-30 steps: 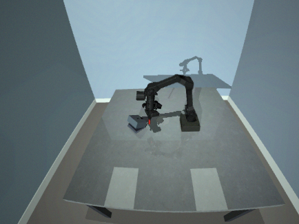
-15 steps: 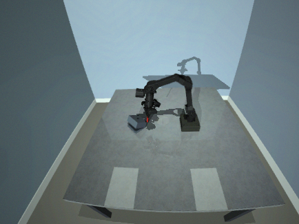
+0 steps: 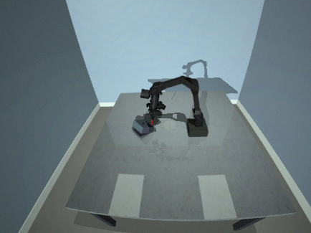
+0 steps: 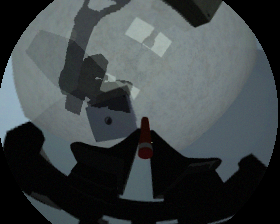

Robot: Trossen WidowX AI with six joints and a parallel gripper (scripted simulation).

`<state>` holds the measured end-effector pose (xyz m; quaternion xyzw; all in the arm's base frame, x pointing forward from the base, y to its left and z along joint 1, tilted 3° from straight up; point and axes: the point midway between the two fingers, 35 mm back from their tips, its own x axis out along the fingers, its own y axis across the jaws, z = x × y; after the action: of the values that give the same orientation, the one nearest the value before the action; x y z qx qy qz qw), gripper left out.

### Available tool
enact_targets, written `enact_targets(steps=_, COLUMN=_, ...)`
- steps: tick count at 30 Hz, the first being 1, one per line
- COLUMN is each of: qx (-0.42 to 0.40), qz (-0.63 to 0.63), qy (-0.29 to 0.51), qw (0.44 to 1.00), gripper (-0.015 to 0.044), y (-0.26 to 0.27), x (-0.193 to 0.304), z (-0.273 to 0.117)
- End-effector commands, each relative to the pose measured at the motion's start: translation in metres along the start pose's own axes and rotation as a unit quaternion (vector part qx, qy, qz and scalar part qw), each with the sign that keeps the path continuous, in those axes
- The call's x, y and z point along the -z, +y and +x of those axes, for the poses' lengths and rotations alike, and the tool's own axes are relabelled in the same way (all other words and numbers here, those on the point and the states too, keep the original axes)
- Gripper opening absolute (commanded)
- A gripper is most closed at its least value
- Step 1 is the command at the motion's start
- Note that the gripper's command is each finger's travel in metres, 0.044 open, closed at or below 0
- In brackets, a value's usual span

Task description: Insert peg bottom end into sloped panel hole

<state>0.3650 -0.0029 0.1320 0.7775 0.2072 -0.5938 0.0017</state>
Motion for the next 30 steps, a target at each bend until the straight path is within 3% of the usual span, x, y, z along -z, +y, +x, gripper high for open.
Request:
enact_targets(steps=1, qx=0.002, qz=0.003, qy=0.009, qw=1.000, gripper=0.0000, y=0.008, x=0.003, z=-0.002)
enact_targets(steps=30, qx=0.005, qz=0.031, qy=0.060, qw=0.998, gripper=0.0000, y=0.053, x=0.006, z=-0.024)
